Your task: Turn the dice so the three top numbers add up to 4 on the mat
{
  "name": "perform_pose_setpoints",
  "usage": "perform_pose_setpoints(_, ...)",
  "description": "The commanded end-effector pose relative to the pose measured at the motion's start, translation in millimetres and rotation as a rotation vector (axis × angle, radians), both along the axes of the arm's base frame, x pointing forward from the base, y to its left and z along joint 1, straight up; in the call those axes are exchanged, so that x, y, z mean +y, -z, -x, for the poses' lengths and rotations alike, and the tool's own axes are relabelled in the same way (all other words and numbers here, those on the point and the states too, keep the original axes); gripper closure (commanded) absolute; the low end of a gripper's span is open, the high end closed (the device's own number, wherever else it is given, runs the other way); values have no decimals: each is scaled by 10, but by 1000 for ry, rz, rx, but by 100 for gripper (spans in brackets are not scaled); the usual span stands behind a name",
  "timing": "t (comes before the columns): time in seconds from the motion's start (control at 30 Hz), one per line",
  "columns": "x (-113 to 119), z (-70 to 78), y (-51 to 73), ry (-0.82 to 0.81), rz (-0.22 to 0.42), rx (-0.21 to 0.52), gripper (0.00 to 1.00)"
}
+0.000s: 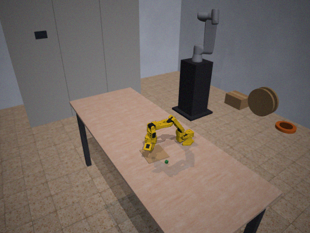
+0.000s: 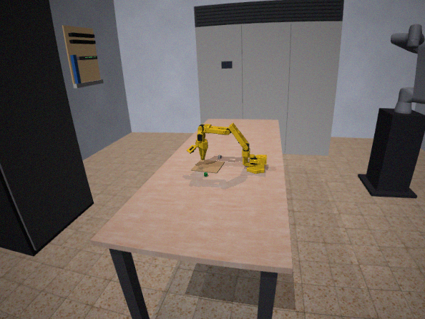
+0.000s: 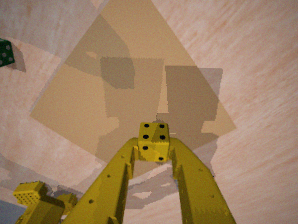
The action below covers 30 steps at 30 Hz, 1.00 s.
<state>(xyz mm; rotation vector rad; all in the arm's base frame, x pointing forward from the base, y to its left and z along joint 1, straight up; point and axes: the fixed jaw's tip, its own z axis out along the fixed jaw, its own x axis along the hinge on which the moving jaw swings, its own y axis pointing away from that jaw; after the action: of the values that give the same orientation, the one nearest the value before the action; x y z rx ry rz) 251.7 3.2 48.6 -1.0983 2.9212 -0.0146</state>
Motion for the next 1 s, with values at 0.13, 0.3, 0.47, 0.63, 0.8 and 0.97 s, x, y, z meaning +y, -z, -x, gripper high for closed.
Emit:
perform_pose_setpoints(0.13, -14, -46, -54, -4, -1, -32, 100)
perform_pose_setpoints(0.3, -14, -46, -52, -4, -1, -32, 100)
perform_pose_setpoints(0.47, -14, -26, -33, -4, -1, -17, 100)
perform_pose_setpoints(0.63, -14, -16, 0, -4, -1, -9, 100)
perform_pose_setpoints(0.8, -14, -16, 7, -4, -1, -8, 100)
perform_pose_setpoints(0.97, -14, -17, 15, -4, -1, -8, 100)
